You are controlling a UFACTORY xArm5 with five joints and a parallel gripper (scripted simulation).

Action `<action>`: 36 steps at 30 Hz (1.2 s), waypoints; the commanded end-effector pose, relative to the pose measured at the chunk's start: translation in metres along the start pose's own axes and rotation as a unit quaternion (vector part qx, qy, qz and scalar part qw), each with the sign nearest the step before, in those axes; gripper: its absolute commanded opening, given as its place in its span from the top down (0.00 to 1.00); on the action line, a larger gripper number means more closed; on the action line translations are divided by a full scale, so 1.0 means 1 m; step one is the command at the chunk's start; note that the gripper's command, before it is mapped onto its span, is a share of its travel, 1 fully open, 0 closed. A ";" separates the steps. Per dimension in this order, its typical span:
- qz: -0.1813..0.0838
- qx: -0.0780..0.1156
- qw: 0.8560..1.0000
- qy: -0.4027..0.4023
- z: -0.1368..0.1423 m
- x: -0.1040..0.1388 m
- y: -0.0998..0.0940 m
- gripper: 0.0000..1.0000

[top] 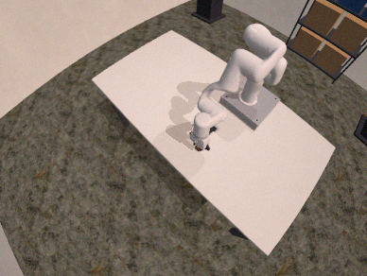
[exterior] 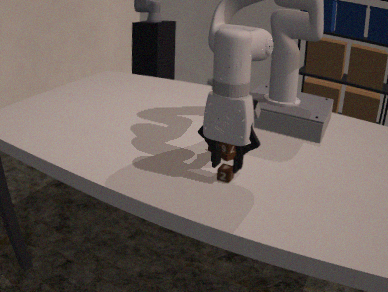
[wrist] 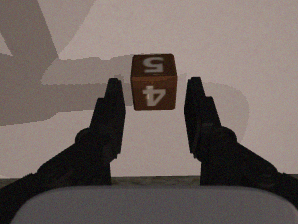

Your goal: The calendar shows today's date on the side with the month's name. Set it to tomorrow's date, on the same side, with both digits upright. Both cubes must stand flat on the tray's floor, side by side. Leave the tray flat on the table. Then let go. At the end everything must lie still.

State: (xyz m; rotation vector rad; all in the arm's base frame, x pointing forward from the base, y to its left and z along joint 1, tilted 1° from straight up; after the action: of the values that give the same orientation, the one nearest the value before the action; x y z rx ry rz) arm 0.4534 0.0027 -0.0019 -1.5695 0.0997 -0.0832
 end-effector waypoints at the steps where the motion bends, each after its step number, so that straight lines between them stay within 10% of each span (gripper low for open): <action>1: -0.002 0.000 1.000 0.000 0.000 0.001 -0.012 0.53; 12: -0.002 0.000 1.000 0.000 0.001 0.001 -0.066 0.53; 21: -0.002 0.000 1.000 0.000 0.001 0.001 -0.074 0.53; 22: -0.002 0.000 1.000 0.000 0.001 0.001 -0.074 0.00; 36: -0.002 0.000 1.000 0.000 0.001 0.001 -0.074 0.00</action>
State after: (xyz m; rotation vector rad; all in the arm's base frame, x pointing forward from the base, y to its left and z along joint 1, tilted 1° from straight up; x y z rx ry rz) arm 0.4539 0.0036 0.0708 -1.5696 0.0997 -0.0833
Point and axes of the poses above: the point where the finger pads meet when closed, its own y axis out along the fingers, its own z axis across the jaws, x = y × z, the point moved 2 cm from there along -y, back along the fingers, and after that the axes turned 7 degrees about y, right-handed, at the moved point
